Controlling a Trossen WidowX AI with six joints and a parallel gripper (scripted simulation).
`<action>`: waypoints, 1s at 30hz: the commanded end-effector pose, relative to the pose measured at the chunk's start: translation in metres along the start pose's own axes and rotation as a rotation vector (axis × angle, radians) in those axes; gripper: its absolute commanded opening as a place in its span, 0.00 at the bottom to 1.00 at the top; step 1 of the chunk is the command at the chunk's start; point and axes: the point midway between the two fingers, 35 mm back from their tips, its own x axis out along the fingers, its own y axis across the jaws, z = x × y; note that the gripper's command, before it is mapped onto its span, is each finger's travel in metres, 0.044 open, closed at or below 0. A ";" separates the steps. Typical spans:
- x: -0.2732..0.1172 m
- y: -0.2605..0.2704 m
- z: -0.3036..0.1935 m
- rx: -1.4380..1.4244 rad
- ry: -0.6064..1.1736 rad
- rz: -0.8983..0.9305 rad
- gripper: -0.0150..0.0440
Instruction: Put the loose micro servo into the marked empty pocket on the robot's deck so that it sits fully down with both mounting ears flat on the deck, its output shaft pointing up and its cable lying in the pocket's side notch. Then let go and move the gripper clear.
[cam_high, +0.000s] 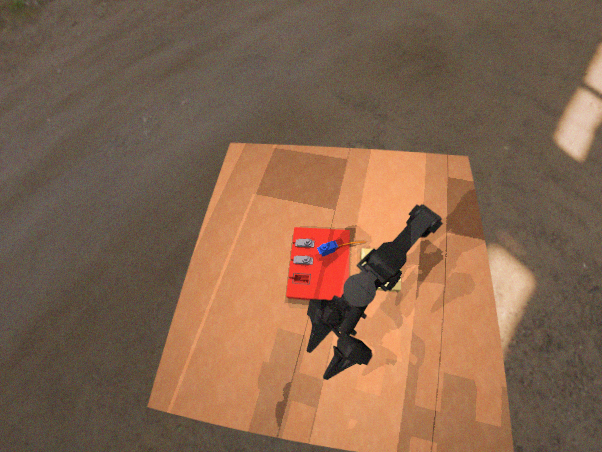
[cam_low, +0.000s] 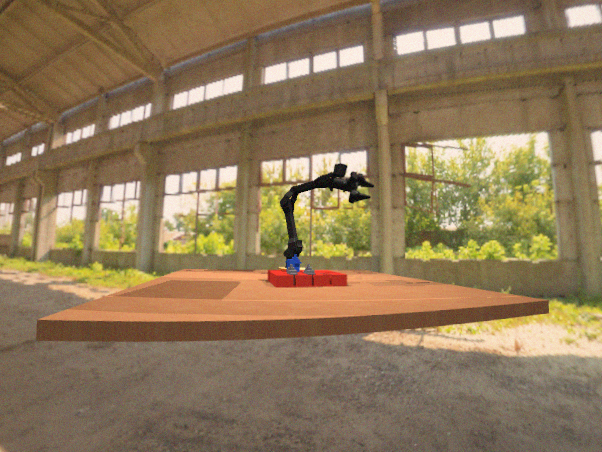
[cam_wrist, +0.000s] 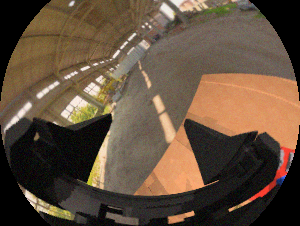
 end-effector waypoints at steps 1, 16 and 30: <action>0.001 -0.026 0.006 0.087 -0.012 -0.079 1.00; -0.012 -0.128 0.024 0.456 -0.101 -0.366 1.00; -0.046 -0.214 0.028 0.820 -0.239 -0.608 1.00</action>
